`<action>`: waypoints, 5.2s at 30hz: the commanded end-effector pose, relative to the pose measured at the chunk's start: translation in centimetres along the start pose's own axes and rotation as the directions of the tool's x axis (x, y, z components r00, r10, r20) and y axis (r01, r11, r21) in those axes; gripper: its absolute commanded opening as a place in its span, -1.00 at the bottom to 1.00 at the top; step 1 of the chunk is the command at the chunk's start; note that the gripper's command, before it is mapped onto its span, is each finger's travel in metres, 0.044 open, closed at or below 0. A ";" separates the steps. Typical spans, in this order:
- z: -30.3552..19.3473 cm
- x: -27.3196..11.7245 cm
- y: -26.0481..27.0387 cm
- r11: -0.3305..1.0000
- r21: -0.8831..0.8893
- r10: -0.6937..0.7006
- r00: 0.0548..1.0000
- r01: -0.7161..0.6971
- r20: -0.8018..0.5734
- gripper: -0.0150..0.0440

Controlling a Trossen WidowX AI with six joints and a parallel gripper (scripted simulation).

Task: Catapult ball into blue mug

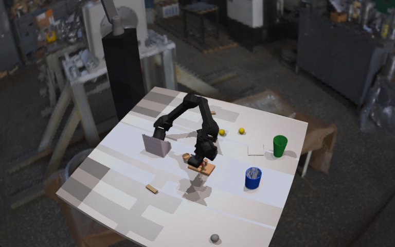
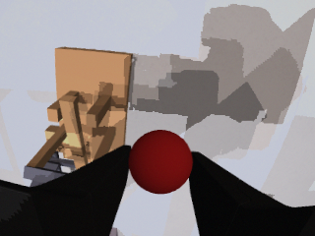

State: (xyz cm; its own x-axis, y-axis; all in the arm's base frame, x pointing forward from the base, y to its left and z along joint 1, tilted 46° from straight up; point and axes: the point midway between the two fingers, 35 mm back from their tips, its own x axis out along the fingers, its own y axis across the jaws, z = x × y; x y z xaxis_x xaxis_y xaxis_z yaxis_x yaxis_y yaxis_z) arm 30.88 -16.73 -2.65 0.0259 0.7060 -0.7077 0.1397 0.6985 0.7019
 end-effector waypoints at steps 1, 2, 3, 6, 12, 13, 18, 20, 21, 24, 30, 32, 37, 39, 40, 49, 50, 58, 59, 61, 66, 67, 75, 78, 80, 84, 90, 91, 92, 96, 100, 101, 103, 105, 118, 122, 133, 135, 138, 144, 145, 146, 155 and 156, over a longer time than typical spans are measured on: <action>-1.2 0.5 0.6 1.000 -0.001 -0.002 1.000 0.002 -0.027 -0.49; -1.5 0.6 0.8 1.000 0.000 -0.002 0.999 0.002 -0.034 -0.49; -1.8 0.7 1.0 1.000 0.001 -0.002 0.999 0.002 -0.041 -0.49; -2.8 1.1 1.6 1.000 0.004 -0.001 0.998 0.001 -0.063 -0.49; -4.7 1.7 2.9 1.000 0.016 0.000 0.995 0.001 -0.096 -0.49; -5.0 1.8 3.1 1.000 0.018 0.001 0.995 0.001 -0.101 -0.49; -6.7 2.4 4.2 1.000 0.026 0.005 0.992 -0.002 -0.129 -0.49; -7.4 2.7 4.6 1.000 0.028 0.009 0.990 -0.005 -0.141 -0.49; -7.8 2.8 4.9 1.000 0.029 0.011 0.989 -0.007 -0.147 -0.49; -8.9 3.2 5.6 0.999 0.032 0.017 0.986 -0.012 -0.164 -0.49; -11.2 4.0 7.0 0.999 0.037 0.029 0.979 -0.022 -0.200 -0.49; -12.0 4.3 7.5 0.999 0.039 0.034 0.977 -0.026 -0.211 -0.49; -12.5 4.7 7.8 0.999 0.041 0.037 0.975 -0.028 -0.220 -0.49; -12.5 5.2 7.8 0.999 0.041 0.037 0.975 -0.029 -0.220 -0.49; -12.4 5.6 7.8 0.999 0.041 0.037 0.975 -0.029 -0.220 -0.49; -12.3 6.6 7.9 0.999 0.040 0.037 0.975 -0.029 -0.220 -0.49; -12.3 6.8 7.9 0.999 0.040 0.037 0.975 -0.029 -0.220 -0.49; -12.2 7.0 7.8 0.999 0.033 0.032 0.975 -0.026 -0.221 -0.49; -12.2 7.0 7.8 0.999 0.033 0.032 0.975 -0.026 -0.221 -0.49; -12.2 7.0 7.8 0.999 0.033 0.032 0.975 -0.026 -0.221 -0.49; -12.2 7.0 7.8 0.999 0.033 0.032 0.975 -0.026 -0.221 -0.05; -12.2 7.0 7.8 0.999 0.033 0.032 0.975 -0.026 -0.221 0.04; -12.6 0.5 7.3 0.998 0.069 0.015 0.983 -0.003 -0.180 0.75; -13.8 -3.8 7.4 0.995 0.095 0.006 0.988 0.009 -0.157 1.00; -12.8 -1.8 7.1 0.996 0.090 0.008 0.988 0.006 -0.154 1.00; -9.7 -2.6 5.8 0.991 0.120 -0.044 0.997 0.051 -0.060 1.00; -4.0 -4.4 4.1 0.980 0.173 -0.116 0.986 0.095 0.118 1.00; -2.9 -4.8 3.8 0.979 0.181 -0.126 0.981 0.098 0.149 1.00; -1.9 -5.3 3.6 0.977 0.189 -0.134 0.974 0.099 0.181 1.00; 2.1 -7.1 3.1 0.973 0.211 -0.154 0.940 0.091 0.304 1.00; 6.1 -9.1 3.1 0.974 0.219 -0.154 0.894 0.065 0.422 1.00; 7.1 -9.7 3.1 0.974 0.218 -0.151 0.880 0.055 0.451 1.00; 9.1 -10.8 3.4 0.977 0.213 -0.141 0.850 0.034 0.508 1.00; 11.0 -12.0 3.8 0.979 0.202 -0.125 0.818 0.011 0.561 1.00; 17.1 -16.5 6.2 0.989 0.119 -0.022 0.696 -0.092 0.717 1.00; 17.1 -16.5 6.2 0.989 0.119 -0.022 0.696 -0.092 0.717 1.00; 16.1 -16.3 6.4 0.989 0.116 -0.020 0.699 -0.090 0.715 1.00; 16.0 -16.3 6.5 0.989 0.116 -0.020 0.699 -0.090 0.715 0.91; 16.0 -16.3 6.5 0.989 0.116 -0.020 0.699 -0.090 0.715 0.64; 16.0 -16.3 6.5 0.989 0.116 -0.020 0.699 -0.090 0.715 0.11; 16.0 -16.3 6.5 0.989 0.116 -0.020 0.699 -0.090 0.715 0.02; 16.0 -16.3 6.5 0.989 0.116 -0.020 0.699 -0.090 0.715 -0.07; 16.0 -16.3 6.5 0.989 0.116 -0.020 0.699 -0.090 0.715 -0.49; 16.0 -16.3 6.5 0.989 0.116 -0.020 0.699 -0.090 0.715 -0.49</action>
State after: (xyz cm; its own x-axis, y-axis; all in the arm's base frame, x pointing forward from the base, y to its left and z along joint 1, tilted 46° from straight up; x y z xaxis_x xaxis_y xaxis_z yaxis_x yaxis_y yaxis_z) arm 47.16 -25.62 12.07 0.7221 0.3925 -0.5696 0.2575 0.6118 0.7480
